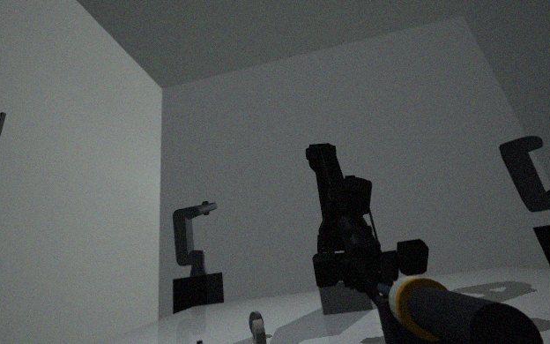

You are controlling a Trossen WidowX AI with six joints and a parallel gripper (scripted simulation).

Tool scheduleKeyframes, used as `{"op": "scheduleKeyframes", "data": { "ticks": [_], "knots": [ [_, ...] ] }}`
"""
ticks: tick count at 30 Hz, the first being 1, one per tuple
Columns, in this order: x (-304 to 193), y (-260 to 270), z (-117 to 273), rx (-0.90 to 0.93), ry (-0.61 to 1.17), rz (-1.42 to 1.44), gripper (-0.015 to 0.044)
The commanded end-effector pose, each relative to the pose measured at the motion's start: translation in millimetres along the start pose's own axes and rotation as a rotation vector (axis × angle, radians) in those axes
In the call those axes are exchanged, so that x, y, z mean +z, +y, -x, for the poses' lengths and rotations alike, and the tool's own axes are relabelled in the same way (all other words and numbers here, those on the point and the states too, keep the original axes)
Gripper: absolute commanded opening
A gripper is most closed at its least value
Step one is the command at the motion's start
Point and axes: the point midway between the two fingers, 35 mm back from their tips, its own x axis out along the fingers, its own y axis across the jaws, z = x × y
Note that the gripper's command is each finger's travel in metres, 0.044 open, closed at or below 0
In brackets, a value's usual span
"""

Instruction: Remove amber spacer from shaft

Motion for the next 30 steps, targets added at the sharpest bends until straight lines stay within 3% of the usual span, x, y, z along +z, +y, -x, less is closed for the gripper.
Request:
{"op": "scheduleKeyframes", "data": {
  "ticks": [1,30],
  "knots": [
    [0.7,0.2,0.4,0.002,-0.001,-0.003,0.0],
    [2.8,0.2,2.4,0.002,-0.001,-0.003,0.0]
  ]
}}
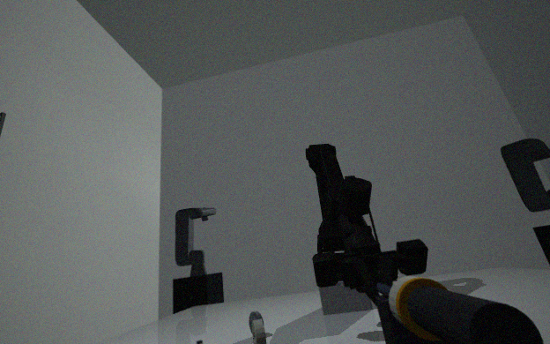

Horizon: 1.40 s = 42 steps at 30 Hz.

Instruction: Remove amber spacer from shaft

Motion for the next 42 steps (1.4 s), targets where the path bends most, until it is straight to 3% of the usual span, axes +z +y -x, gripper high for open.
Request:
{"op": "scheduleKeyframes", "data": {
  "ticks": [1,42],
  "knots": [
    [0.7,0.2,0.4,0.002,0.0,-0.003,0.0],
    [3.6,0.2,3.3,0.002,-0.001,-0.003,0.0]
  ]
}}
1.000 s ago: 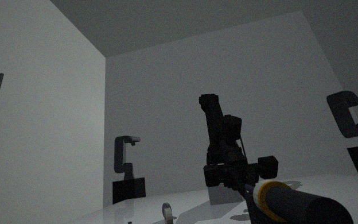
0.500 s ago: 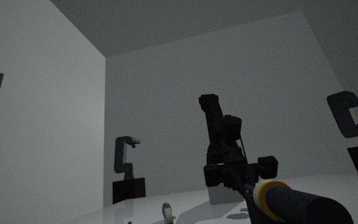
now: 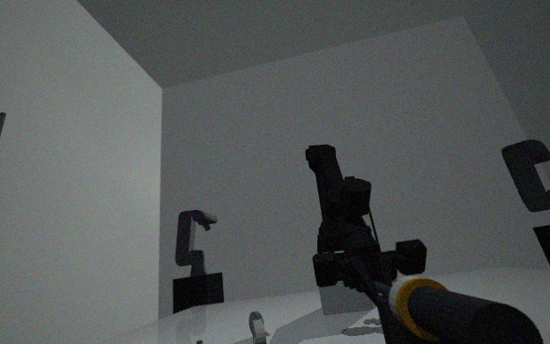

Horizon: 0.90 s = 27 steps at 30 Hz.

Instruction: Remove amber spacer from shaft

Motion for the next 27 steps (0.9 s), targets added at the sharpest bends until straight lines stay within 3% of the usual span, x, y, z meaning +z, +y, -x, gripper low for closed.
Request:
{"op": "scheduleKeyframes", "data": {
  "ticks": [1,27],
  "knots": [
    [0.7,0.3,0.4,0.002,0.0,-0.003,0.0],
    [2.6,0.2,2.2,0.002,-0.001,-0.003,0.0]
  ]
}}
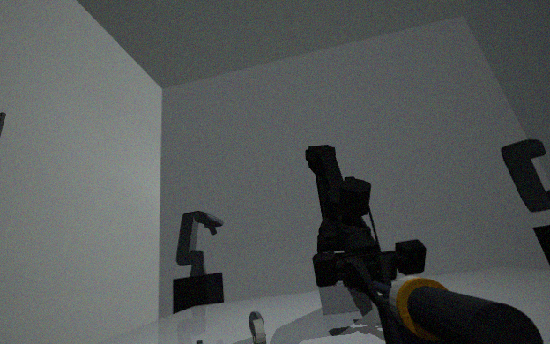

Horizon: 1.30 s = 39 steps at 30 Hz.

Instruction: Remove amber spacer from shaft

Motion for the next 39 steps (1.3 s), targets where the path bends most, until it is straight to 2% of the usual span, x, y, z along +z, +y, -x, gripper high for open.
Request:
{"op": "scheduleKeyframes", "data": {
  "ticks": [1,39],
  "knots": [
    [0.7,0.3,0.4,0.002,0.0,-0.003,0.0],
    [3.4,0.3,3.1,0.002,-0.001,-0.003,0.0]
  ]
}}
